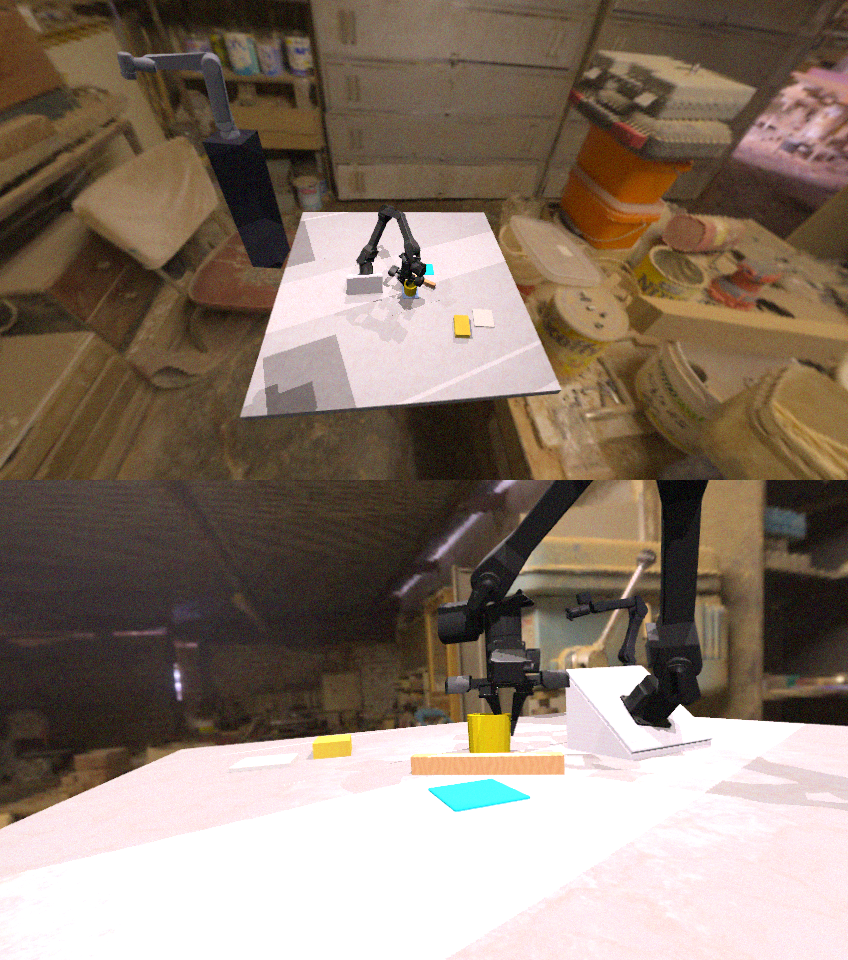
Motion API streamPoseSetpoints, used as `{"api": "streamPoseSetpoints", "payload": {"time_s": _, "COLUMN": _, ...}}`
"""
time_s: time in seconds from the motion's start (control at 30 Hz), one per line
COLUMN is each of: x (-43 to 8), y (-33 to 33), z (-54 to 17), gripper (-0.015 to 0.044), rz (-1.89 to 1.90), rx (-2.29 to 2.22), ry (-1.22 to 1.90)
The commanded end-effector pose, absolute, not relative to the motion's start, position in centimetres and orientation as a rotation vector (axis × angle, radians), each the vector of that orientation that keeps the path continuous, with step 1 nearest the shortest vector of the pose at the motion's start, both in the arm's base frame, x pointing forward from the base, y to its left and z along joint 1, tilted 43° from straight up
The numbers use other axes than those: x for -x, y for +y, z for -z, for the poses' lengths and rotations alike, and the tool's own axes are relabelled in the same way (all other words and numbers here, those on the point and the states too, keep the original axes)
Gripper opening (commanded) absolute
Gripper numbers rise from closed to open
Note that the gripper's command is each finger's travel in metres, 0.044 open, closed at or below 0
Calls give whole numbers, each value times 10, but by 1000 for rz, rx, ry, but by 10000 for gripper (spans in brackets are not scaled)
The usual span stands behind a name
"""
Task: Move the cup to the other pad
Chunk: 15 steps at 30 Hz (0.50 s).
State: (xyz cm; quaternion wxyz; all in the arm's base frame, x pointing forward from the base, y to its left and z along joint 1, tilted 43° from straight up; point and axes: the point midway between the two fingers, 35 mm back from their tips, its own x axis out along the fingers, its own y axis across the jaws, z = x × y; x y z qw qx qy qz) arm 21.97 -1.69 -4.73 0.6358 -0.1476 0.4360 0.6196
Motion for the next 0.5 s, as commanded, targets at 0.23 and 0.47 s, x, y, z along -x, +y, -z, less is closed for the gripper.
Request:
{"api": "streamPoseSetpoints", "payload": {"time_s": 0.23, "x": -222, "y": -24, "z": 40, "gripper": 0, "rz": -1415, "rx": 337, "ry": 997}}
{"api": "streamPoseSetpoints", "payload": {"time_s": 0.47, "x": -226, "y": -40, "z": 22, "gripper": 0, "rz": -1415, "rx": 335, "ry": 998}}
